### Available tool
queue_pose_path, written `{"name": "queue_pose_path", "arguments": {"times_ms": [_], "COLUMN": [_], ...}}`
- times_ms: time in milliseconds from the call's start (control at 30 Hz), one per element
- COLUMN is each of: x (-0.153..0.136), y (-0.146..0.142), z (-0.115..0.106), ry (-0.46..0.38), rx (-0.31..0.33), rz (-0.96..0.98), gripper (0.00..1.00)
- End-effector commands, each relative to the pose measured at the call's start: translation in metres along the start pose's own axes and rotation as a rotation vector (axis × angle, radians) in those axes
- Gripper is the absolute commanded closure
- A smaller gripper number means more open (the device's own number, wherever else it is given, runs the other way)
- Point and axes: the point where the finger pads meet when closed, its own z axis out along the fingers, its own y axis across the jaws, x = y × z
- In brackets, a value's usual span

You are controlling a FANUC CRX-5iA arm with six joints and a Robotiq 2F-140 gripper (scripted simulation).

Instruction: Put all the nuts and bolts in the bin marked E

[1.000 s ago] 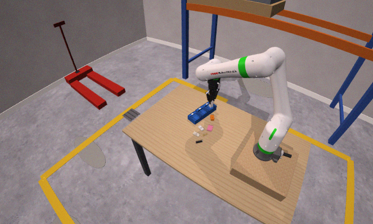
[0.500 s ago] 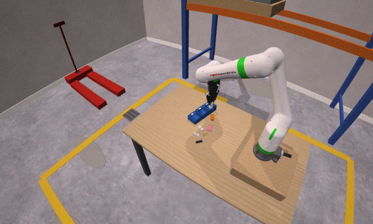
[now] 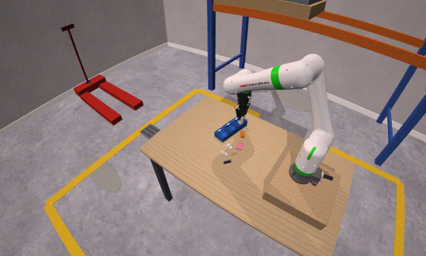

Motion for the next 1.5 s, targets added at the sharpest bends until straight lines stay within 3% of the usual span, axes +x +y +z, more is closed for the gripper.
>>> {"name": "queue_pose_path", "arguments": {"times_ms": [0, 700, 1467], "x": [0.0, 0.0, 0.0], "y": [0.0, 0.0, 0.0], "z": [0.0, 0.0, -0.028], "ry": [0.0, 0.0, 0.0], "rx": [0.0, 0.0, 0.0], "rz": [0.0, 0.0, 0.0], "gripper": [0.95, 0.95, 0.95]}}
